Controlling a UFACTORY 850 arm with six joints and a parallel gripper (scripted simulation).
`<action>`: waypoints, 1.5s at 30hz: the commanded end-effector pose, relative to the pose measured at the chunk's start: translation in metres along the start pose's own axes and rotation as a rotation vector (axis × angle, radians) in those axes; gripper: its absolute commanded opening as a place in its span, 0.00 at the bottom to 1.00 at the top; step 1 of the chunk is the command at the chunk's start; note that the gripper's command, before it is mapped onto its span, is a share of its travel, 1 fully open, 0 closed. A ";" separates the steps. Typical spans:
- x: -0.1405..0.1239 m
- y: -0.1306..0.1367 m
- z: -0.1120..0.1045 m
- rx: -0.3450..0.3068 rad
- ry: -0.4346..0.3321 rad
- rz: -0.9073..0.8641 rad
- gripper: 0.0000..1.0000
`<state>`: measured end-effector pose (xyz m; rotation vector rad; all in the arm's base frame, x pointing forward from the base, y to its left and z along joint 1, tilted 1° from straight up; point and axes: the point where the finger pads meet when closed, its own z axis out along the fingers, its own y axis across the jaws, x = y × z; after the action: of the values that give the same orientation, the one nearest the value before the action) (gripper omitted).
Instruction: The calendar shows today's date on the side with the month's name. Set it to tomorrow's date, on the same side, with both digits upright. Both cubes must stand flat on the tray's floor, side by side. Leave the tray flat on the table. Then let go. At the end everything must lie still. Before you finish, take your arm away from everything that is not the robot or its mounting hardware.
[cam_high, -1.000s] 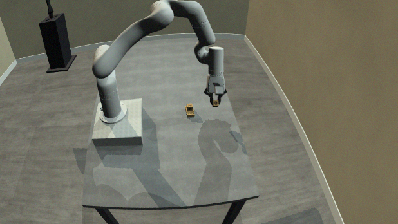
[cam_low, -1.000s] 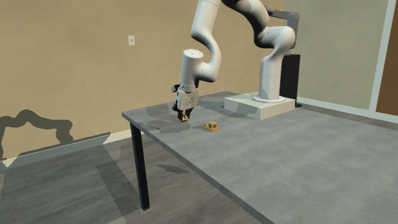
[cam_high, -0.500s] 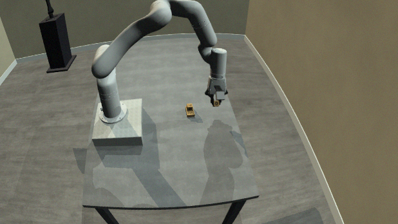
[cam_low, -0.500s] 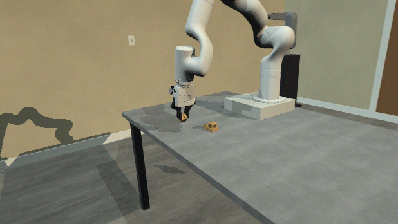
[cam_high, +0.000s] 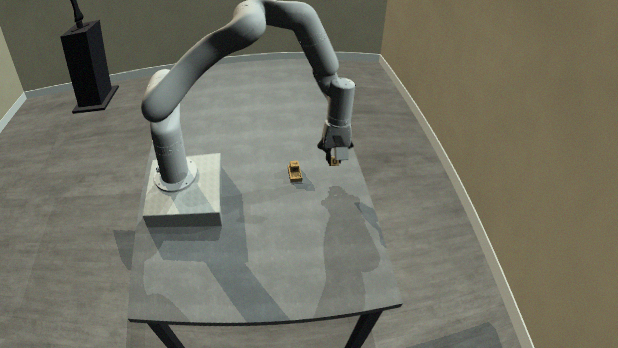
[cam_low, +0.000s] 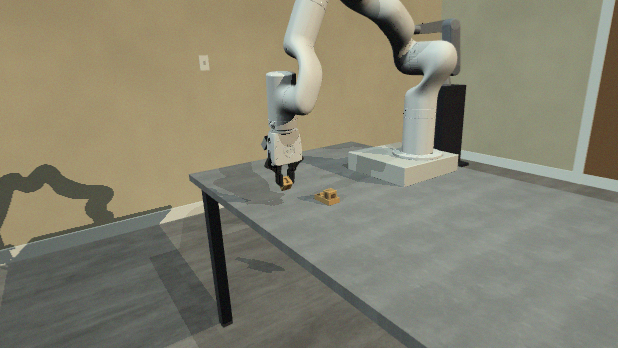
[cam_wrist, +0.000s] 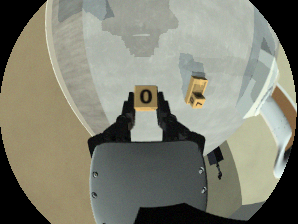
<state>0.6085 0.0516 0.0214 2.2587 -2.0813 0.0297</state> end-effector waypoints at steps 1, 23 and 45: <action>0.000 -0.001 -0.001 -0.002 -0.086 -0.004 0.29; 0.006 -0.003 -0.001 0.005 -0.196 -0.003 0.29; 0.010 -0.004 0.000 0.010 -0.448 -0.006 0.29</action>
<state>0.6133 0.0430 0.0219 2.4495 -2.2602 -0.4750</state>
